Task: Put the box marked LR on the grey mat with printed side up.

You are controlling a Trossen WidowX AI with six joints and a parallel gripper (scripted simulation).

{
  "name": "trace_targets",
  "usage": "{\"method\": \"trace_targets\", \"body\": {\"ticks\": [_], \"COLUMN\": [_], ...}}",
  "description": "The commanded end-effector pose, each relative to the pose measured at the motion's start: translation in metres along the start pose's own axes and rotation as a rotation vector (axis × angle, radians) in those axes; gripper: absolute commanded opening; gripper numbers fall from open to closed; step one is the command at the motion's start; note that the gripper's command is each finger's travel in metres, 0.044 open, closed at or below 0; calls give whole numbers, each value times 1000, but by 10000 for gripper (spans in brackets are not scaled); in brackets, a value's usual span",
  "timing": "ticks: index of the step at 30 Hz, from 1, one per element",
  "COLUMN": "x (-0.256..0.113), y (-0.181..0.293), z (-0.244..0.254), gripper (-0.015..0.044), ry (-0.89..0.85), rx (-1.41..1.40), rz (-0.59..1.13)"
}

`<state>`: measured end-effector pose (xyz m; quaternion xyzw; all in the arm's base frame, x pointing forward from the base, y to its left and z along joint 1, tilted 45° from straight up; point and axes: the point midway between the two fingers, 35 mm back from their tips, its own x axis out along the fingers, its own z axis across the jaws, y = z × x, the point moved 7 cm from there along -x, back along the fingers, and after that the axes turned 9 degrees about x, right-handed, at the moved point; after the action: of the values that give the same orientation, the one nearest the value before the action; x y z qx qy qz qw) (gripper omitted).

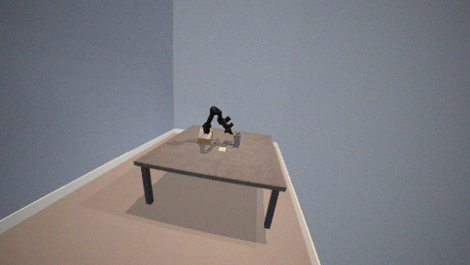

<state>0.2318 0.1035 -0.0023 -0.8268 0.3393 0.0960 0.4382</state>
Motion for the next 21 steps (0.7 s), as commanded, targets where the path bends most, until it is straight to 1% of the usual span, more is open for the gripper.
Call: {"method": "trace_targets", "body": {"ticks": [1,13,21], "x": [0,0,1], "y": [0,0,-4], "z": [0,0,4], "gripper": [0,0,210], "ry": [0,0,1], "rx": [0,0,152], "rz": [0,0,27]}}
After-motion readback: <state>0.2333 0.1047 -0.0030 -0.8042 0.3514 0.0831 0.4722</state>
